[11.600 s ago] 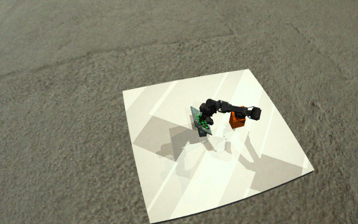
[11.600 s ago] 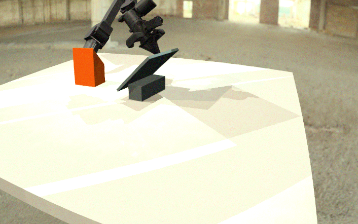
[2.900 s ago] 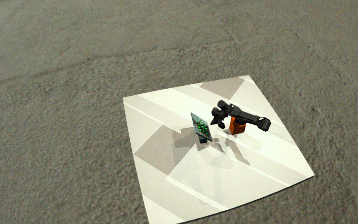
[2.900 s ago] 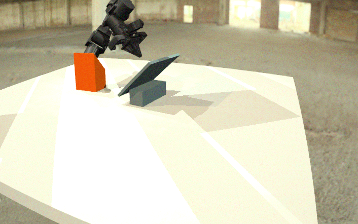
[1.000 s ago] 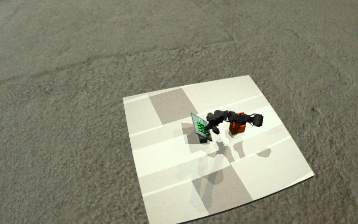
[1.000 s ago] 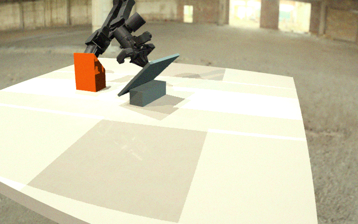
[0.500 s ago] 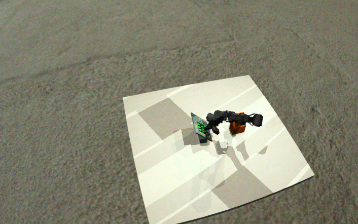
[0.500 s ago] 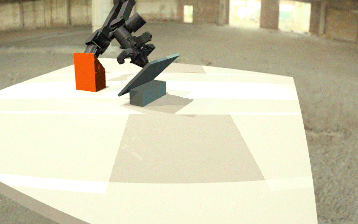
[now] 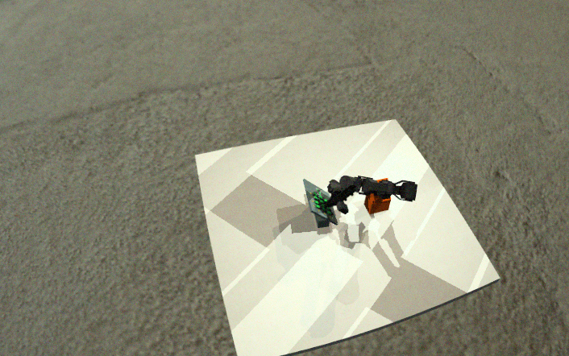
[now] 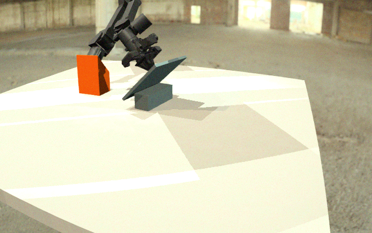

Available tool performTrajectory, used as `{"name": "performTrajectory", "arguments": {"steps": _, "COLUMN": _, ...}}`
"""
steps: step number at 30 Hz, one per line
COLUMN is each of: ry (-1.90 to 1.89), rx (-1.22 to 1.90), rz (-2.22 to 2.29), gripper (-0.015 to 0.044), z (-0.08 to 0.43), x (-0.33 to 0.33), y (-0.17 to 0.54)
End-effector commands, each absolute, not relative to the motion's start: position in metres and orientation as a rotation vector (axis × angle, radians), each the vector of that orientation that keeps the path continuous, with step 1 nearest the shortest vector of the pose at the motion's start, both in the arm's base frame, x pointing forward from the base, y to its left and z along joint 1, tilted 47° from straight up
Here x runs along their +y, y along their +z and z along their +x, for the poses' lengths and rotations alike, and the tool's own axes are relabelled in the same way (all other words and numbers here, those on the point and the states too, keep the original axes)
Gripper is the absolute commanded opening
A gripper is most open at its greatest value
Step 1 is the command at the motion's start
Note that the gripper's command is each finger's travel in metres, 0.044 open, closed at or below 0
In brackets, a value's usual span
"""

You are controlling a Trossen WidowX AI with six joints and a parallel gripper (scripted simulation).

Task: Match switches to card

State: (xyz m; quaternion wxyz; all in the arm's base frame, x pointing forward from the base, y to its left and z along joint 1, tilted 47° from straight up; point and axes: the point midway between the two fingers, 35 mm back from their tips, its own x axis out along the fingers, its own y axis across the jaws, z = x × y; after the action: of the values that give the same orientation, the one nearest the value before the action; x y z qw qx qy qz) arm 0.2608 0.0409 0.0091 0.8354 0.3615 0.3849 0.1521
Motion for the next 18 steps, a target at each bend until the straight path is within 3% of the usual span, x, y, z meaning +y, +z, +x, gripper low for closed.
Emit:
{"name": "performTrajectory", "arguments": {"steps": 1, "ry": 0.318, "rx": 0.814, "rz": 0.767, "gripper": 0.0, "z": 0.262, "x": 0.041, "y": 0.009}}
{"name": "performTrajectory", "arguments": {"steps": 11, "ry": 0.32, "rx": 0.821, "rz": 0.761, "gripper": 0.0, "z": 0.26, "x": 0.037, "y": 0.01}}
{"name": "performTrajectory", "arguments": {"steps": 18, "ry": 0.325, "rx": 0.844, "rz": 0.759, "gripper": 0.0, "z": 0.226, "x": 0.007, "y": 0.04}}
